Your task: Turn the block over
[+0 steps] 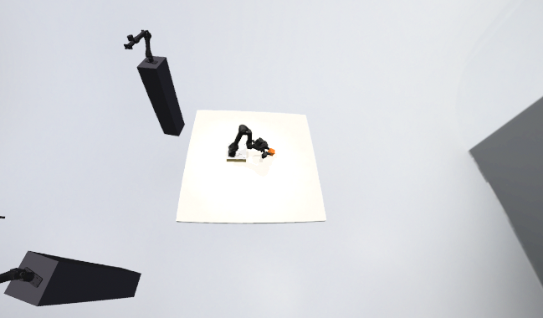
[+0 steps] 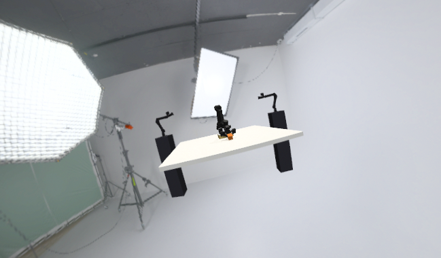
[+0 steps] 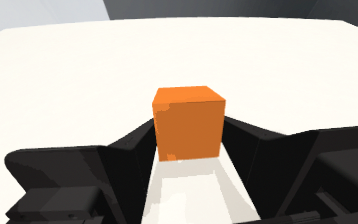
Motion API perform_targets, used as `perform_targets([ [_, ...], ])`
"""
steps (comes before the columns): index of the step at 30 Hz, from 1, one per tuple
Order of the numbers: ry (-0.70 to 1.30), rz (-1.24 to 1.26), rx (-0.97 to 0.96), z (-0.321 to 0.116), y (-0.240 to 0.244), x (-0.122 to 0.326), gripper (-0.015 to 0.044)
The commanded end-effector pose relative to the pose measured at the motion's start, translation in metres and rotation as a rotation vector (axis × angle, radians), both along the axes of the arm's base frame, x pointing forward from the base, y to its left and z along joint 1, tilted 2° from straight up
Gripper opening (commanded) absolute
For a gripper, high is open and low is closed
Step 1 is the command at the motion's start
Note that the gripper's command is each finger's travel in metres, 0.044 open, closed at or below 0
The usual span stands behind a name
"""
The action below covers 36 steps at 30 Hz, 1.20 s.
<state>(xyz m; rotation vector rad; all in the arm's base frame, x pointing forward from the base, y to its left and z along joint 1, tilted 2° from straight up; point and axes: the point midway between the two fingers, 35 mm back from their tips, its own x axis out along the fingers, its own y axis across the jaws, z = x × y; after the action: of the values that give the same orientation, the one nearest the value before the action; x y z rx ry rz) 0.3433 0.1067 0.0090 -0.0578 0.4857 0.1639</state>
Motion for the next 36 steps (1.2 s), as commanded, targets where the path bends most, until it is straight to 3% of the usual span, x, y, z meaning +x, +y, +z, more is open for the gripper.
perform_targets([
  [1, -0.009, -0.003, -0.004, 0.0002, -0.0009, -0.0003, 0.0],
  [9, -0.009, -0.003, -0.004, 0.0002, -0.0009, -0.0003, 0.0],
  [26, -0.009, -0.003, -0.004, 0.0002, -0.0009, -0.0003, 0.044],
  [36, -0.009, -0.003, -0.004, 0.0002, -0.0009, -0.0003, 0.044],
])
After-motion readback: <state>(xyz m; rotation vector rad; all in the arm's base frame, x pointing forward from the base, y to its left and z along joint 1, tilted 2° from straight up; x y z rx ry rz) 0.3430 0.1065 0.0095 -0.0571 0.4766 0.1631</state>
